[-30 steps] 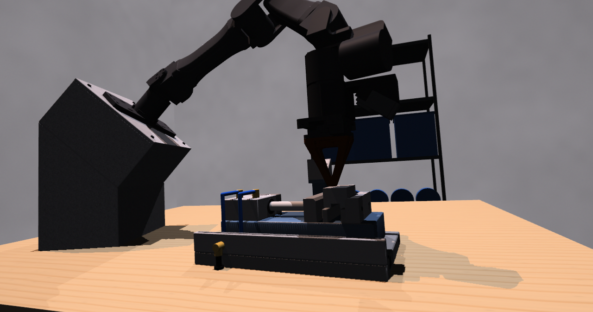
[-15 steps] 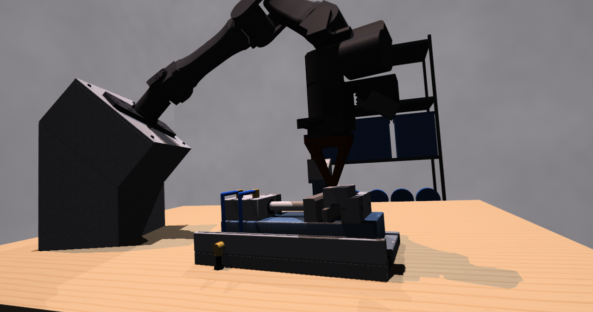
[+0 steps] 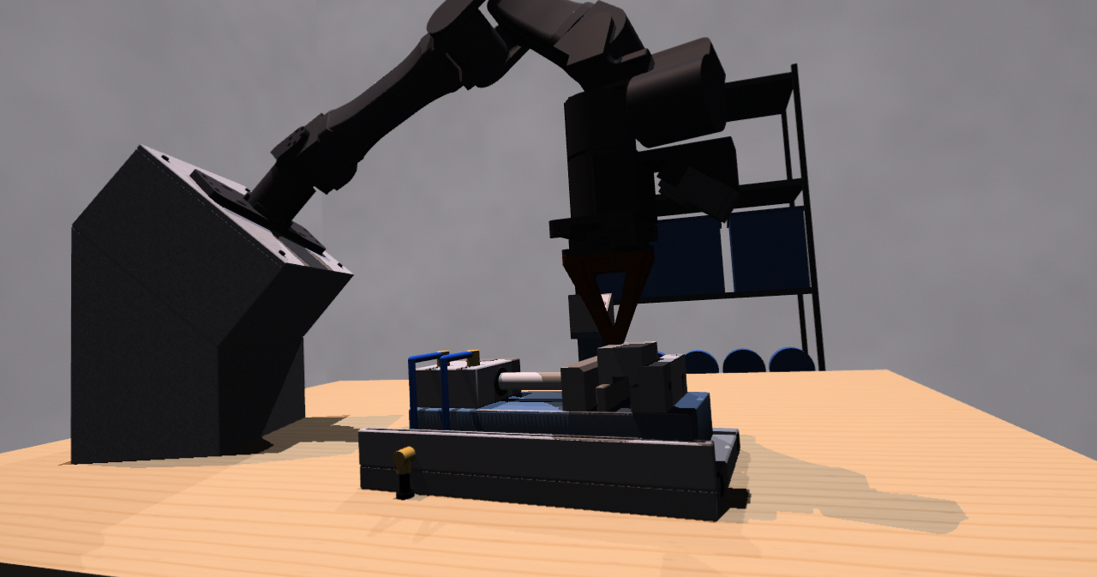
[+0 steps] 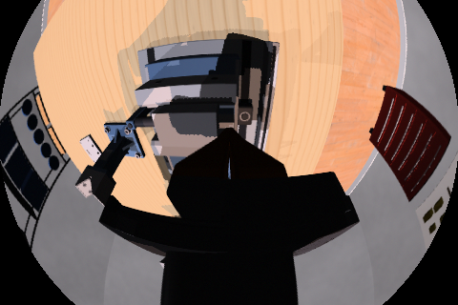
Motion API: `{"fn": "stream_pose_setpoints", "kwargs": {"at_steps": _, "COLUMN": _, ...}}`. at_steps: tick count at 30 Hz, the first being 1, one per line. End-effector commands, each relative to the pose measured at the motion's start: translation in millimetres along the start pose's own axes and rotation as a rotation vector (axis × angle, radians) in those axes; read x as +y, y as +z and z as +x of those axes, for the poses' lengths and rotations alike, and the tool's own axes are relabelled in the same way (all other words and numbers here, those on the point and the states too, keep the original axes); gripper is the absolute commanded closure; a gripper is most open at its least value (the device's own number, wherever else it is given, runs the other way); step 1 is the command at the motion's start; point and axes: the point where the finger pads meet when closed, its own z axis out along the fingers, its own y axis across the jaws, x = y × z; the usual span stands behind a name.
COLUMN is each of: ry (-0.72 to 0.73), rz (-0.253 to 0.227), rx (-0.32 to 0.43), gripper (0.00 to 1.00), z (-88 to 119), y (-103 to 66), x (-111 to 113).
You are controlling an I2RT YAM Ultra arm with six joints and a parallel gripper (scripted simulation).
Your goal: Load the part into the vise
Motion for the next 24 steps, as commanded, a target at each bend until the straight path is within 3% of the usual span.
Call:
{"fn": "stream_pose_setpoints", "kwargs": {"at_steps": 1, "ry": 0.008, "rz": 0.014, "rx": -0.014, "gripper": 1.0, "z": -2.8, "y": -5.4, "x": -7.6}}
{"fn": "stream_pose_setpoints", "kwargs": {"at_steps": 6, "ry": 0.008, "rz": 0.014, "rx": -0.014, "gripper": 1.0, "z": -2.9, "y": -5.3, "x": -8.4}}
{"fn": "stream_pose_setpoints", "kwargs": {"at_steps": 8, "ry": 0.0, "rz": 0.017, "rx": -0.029, "gripper": 1.0, "z": -8.0, "y": -12.5, "x": -6.2}}
{"fn": "stream_pose_setpoints", "kwargs": {"at_steps": 24, "ry": -0.002, "rz": 0.017, "rx": -0.031, "gripper": 1.0, "z": -9.0, "y": -11.7, "x": -7.2}}
